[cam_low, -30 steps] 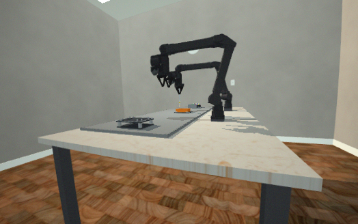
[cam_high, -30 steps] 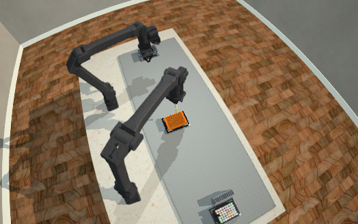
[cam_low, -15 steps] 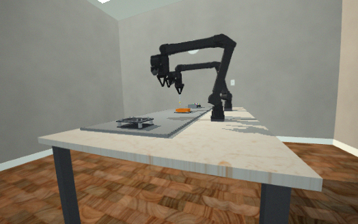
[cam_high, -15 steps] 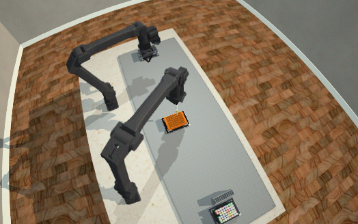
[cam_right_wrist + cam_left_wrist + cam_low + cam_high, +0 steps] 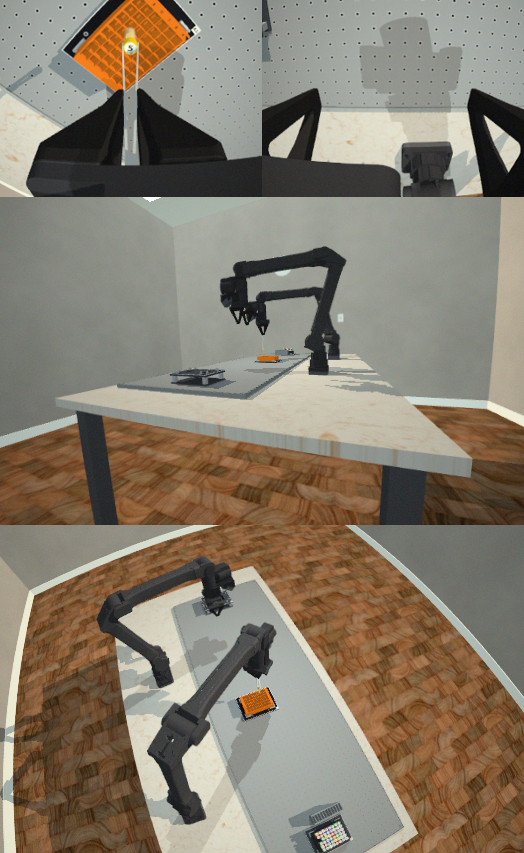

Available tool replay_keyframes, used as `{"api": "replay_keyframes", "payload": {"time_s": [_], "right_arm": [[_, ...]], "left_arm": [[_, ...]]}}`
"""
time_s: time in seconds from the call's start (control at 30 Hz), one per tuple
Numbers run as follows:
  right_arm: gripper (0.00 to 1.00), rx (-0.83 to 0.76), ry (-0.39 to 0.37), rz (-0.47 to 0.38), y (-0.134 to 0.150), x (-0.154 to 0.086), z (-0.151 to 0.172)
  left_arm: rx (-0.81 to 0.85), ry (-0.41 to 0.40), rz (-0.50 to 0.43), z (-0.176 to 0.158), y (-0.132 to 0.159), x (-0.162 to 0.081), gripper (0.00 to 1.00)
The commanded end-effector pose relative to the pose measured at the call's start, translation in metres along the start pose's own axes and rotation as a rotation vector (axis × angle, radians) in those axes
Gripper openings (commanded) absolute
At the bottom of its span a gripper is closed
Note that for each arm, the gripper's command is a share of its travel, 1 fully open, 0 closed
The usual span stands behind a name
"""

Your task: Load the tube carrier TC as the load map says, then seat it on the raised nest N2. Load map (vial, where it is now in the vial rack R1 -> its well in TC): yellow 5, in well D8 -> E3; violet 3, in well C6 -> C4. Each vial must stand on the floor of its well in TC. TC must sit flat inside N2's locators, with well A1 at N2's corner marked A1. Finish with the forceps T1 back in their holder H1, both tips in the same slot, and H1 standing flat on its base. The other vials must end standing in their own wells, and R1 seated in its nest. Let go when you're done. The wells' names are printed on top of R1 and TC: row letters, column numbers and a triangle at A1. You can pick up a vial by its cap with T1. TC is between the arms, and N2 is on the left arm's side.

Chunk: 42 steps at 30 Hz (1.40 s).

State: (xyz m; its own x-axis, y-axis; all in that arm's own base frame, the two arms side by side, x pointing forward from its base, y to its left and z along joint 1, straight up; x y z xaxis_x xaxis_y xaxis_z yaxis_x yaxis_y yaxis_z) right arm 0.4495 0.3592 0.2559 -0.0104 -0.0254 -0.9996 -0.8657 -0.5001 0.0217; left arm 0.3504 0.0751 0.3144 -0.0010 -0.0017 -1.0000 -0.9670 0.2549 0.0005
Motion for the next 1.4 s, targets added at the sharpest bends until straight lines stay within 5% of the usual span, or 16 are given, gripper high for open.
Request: {"api": "replay_keyframes", "payload": {"time_s": [0.0, 1.37], "right_arm": [[0.09, 0.015, -0.009, -0.081, -0.0076, -0.0421, -0.0010], [0.09, 0.015, -0.006, -0.079, -0.0075, -0.0419, -0.0013]], "left_arm": [[0.001, -0.018, -0.033, 0.0026, -0.0055, -0.0139, 1.00], [0.001, -0.018, -0.033, 0.0026, -0.0055, -0.0139, 1.00]]}}
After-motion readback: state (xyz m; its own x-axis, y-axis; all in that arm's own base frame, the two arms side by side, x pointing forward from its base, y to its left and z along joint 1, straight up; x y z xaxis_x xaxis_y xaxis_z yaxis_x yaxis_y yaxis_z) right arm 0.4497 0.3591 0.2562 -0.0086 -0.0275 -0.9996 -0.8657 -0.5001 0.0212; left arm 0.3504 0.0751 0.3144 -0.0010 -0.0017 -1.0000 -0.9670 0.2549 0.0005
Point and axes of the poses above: on each arm, the point where the finger pads meet when closed, its own x axis out along the fingers, its own z axis across the jaws, y = z × x, the point moved 8 cm from there along -x, back along the fingers, and after that the axes turned 14 degrees about x, right-handed, at the moved point
